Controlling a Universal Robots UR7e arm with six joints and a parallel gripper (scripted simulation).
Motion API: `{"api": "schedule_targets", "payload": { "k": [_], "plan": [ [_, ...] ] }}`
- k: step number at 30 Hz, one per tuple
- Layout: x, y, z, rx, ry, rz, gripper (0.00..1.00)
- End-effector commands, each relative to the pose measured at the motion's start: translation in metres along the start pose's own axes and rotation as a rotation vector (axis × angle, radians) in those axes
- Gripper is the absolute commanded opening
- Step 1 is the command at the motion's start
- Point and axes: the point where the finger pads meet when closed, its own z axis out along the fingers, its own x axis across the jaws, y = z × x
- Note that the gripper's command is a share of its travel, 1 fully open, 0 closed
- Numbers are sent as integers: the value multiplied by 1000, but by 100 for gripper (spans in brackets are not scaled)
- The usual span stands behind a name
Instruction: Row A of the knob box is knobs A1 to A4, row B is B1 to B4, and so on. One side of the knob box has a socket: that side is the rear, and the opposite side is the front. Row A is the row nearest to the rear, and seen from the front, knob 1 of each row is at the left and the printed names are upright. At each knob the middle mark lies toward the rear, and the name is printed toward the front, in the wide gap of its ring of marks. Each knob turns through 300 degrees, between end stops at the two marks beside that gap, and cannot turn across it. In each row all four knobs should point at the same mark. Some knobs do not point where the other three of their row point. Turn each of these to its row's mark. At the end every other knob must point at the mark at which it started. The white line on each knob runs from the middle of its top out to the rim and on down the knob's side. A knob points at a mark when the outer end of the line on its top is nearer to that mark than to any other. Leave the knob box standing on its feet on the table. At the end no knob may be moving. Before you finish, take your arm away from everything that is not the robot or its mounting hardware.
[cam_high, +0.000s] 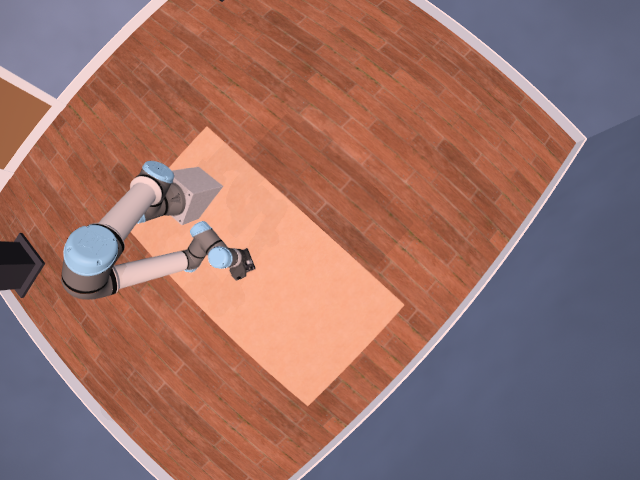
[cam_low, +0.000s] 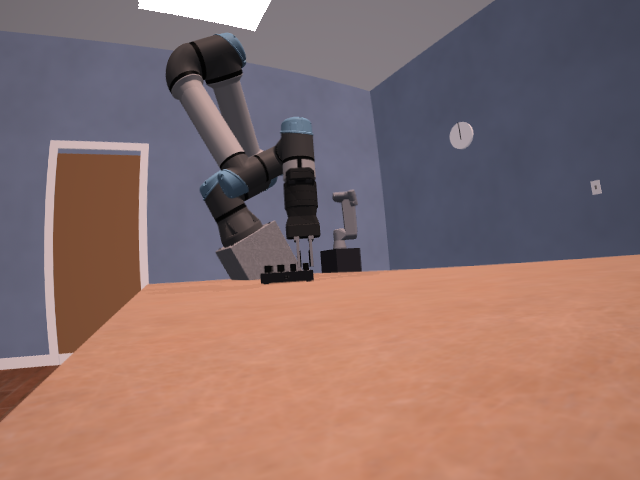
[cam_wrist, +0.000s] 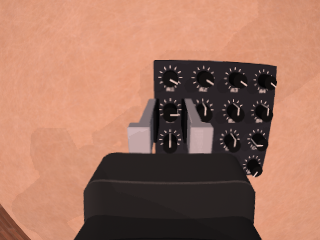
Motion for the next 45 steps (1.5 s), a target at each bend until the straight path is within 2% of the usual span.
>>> {"api": "schedule_targets", "payload": {
  "k": [1, 18, 19, 45],
  "plan": [
    [0, 0, 0, 1, -1, 0, 46],
    [0, 0, 0, 1, -1, 0, 46],
    [0, 0, 0, 1, -1, 0, 30],
    [0, 0, 0, 1, -1, 0, 30]
  ]
}}
